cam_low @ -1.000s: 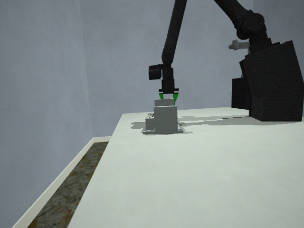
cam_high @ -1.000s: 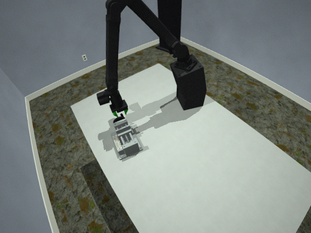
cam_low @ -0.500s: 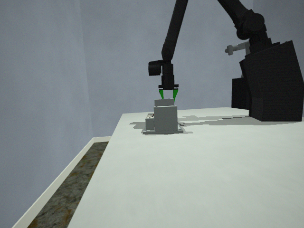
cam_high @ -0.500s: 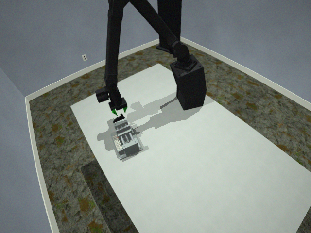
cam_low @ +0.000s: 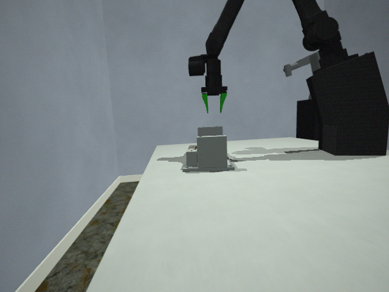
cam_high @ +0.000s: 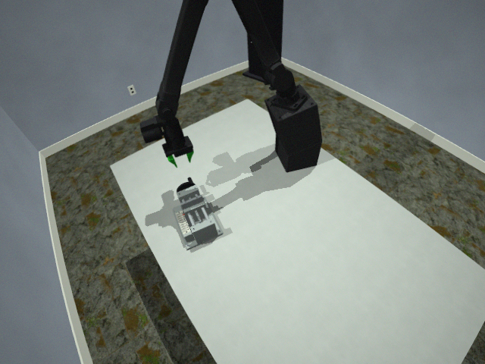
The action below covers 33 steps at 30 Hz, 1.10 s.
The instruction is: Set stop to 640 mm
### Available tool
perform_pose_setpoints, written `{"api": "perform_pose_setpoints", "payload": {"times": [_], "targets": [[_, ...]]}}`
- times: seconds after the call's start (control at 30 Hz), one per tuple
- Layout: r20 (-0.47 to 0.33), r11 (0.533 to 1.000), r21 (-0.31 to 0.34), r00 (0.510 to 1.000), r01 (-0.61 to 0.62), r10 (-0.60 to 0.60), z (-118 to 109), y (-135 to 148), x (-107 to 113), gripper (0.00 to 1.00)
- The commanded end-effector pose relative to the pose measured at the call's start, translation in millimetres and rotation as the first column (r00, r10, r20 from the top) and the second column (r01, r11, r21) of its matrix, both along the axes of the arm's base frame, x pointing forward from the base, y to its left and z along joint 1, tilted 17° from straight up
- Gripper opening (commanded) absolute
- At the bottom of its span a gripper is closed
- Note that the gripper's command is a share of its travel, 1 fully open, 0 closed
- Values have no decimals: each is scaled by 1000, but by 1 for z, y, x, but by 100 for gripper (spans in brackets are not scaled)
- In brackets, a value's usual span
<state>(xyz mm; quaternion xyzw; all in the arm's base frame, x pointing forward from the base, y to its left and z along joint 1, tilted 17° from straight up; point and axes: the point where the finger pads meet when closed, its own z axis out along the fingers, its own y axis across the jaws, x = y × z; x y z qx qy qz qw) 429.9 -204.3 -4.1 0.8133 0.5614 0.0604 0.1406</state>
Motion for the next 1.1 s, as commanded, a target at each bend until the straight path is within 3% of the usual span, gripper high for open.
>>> {"api": "perform_pose_setpoints", "payload": {"times": [0.0, 0.13, 0.23, 0.5, 0.77, 0.87, 0.93, 0.97, 1.07], "targets": [[-28, 1000, 10, 1000, 4, -4, -7, 3, -3, 53], [19, 1000, -11, 1000, 4, -4, 15, -2, 8, 53], [-18, 1000, 6, 1000, 4, -4, -4, 1, 2, 53], [-1, 1000, -2, 1000, 1, -1, 5, 7, 26, 53], [5, 1000, -1, 1000, 0, 0, 22, 44, 105, 53], [7, 1000, -1, 1000, 0, 0, 26, 53, 123, 53], [7, 1000, -1, 1000, 3, -3, 27, 53, 128, 53], [-34, 1000, 9, 999, 25, -24, 11, 47, 107, 53], [-27, 1000, 7, 999, 24, -24, 15, 47, 108, 53]]}}
